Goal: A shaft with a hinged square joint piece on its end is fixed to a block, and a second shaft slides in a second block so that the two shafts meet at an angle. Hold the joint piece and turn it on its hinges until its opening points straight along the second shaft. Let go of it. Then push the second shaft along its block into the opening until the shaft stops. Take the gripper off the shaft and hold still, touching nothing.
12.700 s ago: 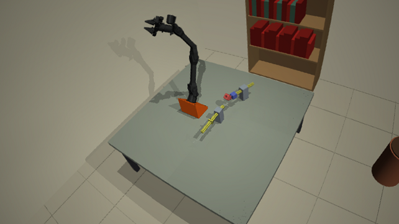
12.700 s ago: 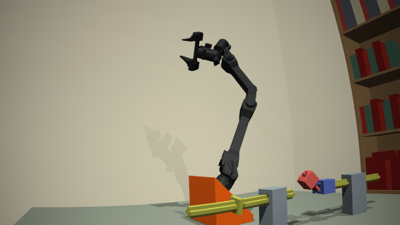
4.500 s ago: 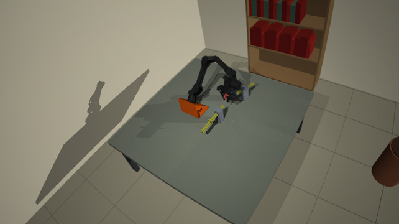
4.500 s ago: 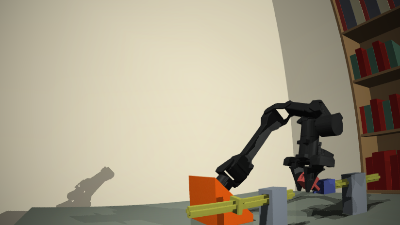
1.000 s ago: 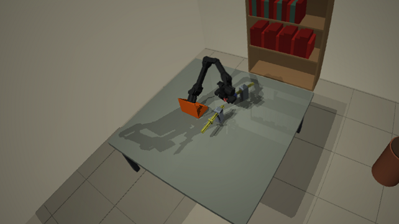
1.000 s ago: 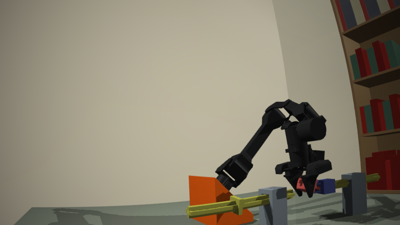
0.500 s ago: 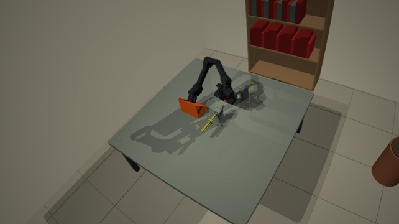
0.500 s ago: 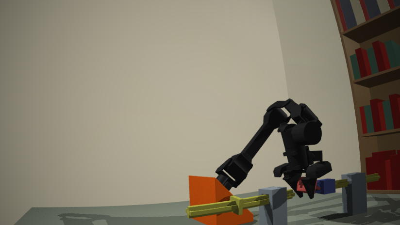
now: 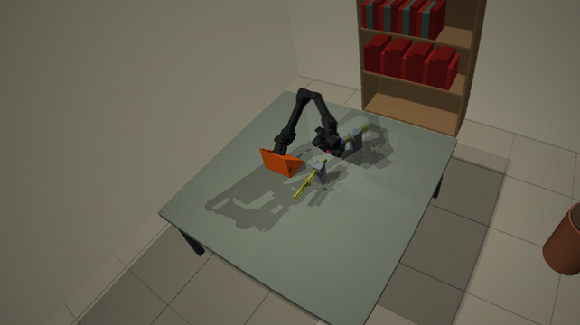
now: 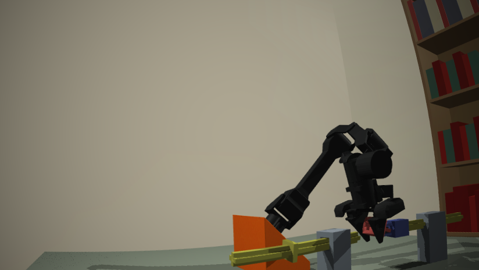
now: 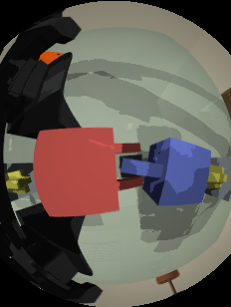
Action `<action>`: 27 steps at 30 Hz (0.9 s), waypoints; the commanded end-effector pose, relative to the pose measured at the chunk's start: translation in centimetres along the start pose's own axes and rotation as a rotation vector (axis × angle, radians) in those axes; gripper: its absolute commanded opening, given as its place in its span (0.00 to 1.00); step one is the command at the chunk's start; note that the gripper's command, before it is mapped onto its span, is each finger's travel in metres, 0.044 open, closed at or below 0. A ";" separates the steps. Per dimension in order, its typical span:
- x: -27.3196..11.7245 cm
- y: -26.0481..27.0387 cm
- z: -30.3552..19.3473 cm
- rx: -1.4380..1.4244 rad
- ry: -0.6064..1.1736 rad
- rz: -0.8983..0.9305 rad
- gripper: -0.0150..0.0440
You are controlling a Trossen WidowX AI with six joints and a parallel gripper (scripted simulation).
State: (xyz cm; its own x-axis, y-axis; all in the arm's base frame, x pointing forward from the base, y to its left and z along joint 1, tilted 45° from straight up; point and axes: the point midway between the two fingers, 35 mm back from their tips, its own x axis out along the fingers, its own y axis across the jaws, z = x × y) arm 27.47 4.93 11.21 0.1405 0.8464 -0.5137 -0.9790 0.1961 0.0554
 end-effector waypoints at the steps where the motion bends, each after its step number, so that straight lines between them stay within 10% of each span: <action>1: 0.0 0.0 0.0 -0.002 -0.006 0.000 0.25; 27: 0.0 0.0 0.0 -0.002 -0.006 0.000 0.25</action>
State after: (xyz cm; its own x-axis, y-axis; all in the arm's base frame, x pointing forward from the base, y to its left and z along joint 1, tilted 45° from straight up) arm 27.47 4.93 11.20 0.1405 0.8468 -0.5130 -0.9791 0.1957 0.0549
